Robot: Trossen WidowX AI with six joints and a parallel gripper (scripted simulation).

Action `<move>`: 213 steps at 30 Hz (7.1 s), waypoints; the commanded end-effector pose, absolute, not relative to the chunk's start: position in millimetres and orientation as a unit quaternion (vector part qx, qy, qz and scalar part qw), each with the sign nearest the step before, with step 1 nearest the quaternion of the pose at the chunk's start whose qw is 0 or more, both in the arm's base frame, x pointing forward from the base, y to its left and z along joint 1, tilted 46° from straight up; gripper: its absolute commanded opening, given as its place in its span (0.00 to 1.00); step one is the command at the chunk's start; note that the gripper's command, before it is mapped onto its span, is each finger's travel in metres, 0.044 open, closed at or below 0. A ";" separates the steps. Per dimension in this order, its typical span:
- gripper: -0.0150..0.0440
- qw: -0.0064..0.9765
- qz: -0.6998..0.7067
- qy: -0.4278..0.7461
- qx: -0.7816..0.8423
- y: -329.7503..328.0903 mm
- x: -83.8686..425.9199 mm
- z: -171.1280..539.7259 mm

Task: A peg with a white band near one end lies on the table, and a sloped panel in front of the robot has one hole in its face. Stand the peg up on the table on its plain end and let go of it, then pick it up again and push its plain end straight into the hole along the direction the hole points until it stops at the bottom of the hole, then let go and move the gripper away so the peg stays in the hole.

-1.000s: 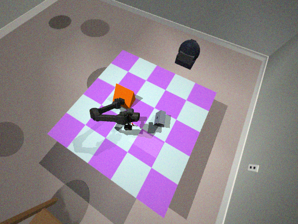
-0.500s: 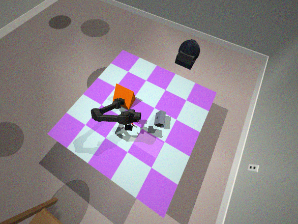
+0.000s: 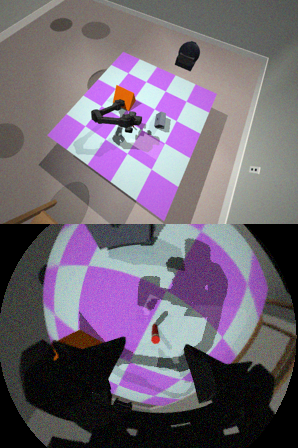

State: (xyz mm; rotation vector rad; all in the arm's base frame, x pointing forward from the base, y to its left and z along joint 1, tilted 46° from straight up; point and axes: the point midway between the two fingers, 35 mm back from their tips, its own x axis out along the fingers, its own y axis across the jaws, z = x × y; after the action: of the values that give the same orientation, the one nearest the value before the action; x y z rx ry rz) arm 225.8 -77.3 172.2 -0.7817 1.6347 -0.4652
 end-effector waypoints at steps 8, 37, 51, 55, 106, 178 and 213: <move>1.00 0.595 -0.199 0.703 -0.336 -89.5 225.4 160.0; 0.78 0.593 -0.200 0.704 -0.336 -113.9 221.6 135.9; 0.29 0.593 -0.200 0.704 -0.336 -113.9 221.6 135.9; 0.25 0.593 -0.200 0.704 -0.336 -113.9 221.6 135.9; 0.25 0.659 -0.193 0.660 -0.306 -51.5 238.3 165.3; 0.25 0.804 -0.149 0.527 -0.231 -26.2 266.7 110.9; 0.25 0.863 -0.121 0.448 -0.200 -13.7 277.4 97.3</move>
State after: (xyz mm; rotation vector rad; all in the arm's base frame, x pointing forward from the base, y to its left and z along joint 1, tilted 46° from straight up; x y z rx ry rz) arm 276.4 -15.3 96.6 -0.4253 0.9607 -0.2642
